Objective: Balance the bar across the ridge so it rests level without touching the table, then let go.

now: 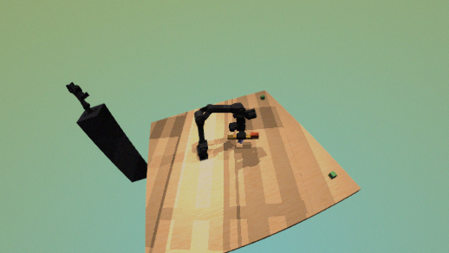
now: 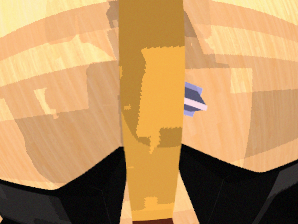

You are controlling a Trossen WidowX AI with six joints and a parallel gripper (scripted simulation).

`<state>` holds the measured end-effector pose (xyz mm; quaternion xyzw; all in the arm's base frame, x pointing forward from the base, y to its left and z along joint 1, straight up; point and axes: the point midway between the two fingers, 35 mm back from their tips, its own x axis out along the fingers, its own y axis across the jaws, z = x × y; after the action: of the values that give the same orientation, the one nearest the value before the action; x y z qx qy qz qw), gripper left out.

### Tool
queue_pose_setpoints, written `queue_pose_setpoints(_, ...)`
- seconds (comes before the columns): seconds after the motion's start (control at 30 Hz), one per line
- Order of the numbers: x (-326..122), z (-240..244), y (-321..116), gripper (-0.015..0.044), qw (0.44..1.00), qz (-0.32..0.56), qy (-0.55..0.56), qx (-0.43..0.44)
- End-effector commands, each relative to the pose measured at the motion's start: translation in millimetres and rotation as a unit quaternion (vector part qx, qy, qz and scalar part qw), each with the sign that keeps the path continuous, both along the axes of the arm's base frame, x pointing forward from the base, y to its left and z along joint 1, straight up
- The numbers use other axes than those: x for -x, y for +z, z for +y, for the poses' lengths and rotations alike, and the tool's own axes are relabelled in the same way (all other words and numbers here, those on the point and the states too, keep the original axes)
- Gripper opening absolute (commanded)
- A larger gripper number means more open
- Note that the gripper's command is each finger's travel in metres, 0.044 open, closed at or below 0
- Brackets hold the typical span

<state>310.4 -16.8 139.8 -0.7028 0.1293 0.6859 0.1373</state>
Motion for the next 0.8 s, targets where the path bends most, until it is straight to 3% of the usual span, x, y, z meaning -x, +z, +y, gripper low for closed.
queue_pose_setpoints(0.0, 5, 15, 1, 0.0000, 0.999, -0.001, -0.036, 0.001)
queue_pose_setpoints(0.47, 21, 64, 1, 0.0000, 0.988, 0.001, -0.152, -0.003)
queue_pose_setpoints(0.77, 21, 71, -4, 0.0000, 0.987, 0.001, -0.161, -0.003)
